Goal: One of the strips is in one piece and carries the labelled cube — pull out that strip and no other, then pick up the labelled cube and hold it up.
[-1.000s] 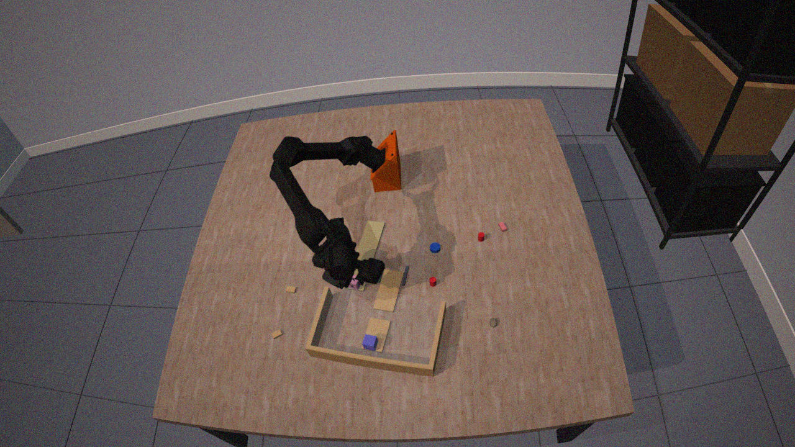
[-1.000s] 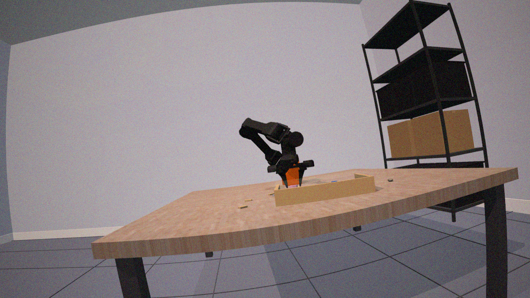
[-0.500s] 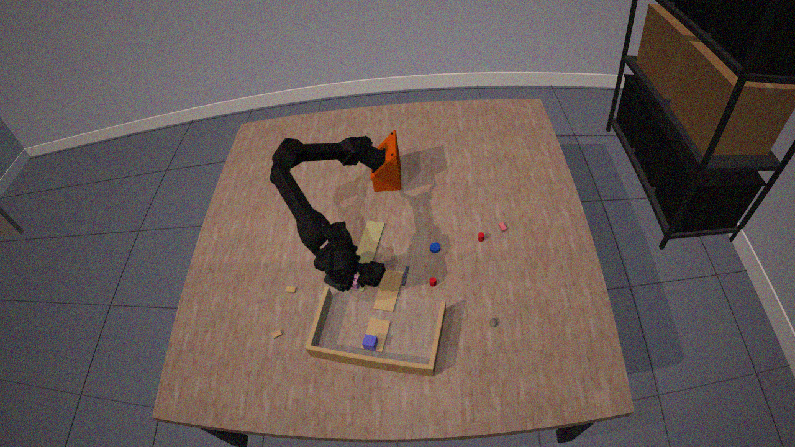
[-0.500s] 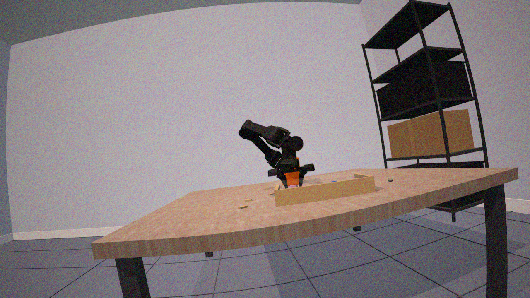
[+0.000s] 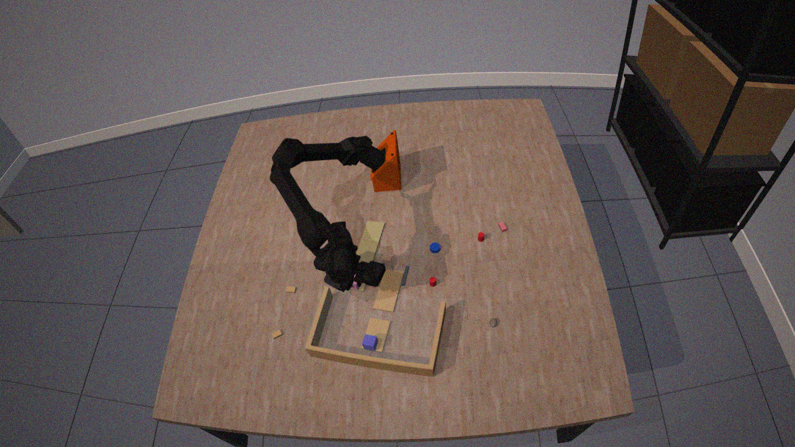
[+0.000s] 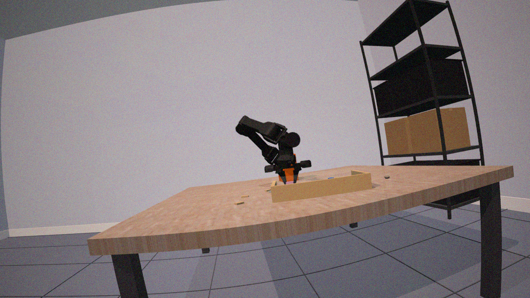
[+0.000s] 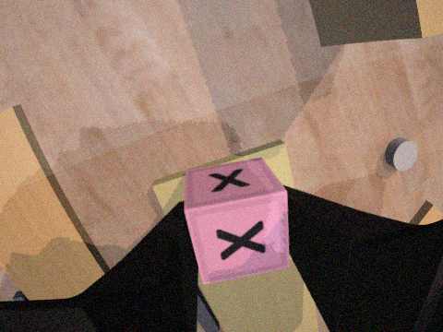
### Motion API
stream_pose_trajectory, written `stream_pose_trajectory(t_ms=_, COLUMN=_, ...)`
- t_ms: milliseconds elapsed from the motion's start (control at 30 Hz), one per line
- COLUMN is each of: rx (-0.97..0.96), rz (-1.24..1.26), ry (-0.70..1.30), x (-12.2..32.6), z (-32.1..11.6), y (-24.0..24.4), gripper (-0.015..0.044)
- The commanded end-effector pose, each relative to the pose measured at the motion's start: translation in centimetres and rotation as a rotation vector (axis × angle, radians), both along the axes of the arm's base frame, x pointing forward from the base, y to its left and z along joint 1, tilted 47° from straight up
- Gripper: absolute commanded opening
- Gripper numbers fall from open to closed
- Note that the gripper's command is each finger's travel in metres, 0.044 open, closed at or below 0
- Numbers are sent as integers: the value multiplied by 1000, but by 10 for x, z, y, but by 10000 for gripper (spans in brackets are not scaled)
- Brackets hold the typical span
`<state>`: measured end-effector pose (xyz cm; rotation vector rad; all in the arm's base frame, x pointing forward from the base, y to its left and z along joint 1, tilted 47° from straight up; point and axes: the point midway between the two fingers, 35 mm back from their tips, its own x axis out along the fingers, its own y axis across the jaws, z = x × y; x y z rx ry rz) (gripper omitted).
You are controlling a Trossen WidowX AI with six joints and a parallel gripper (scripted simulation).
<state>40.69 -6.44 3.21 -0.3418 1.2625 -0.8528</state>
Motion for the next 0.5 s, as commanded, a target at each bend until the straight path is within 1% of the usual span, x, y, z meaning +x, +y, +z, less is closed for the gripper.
stream_pose_trajectory(t_ms=0, rx=1, rz=-1, ry=1, x=-6, z=2, y=5, gripper=0)
stream_pose_trajectory(t_ms=367, rx=-3, rz=1, ry=10, x=-58, z=18, y=35, gripper=0)
stream_pose_trajectory(t_ms=467, rx=-3, rz=1, ry=10, x=-61, z=19, y=36, gripper=0)
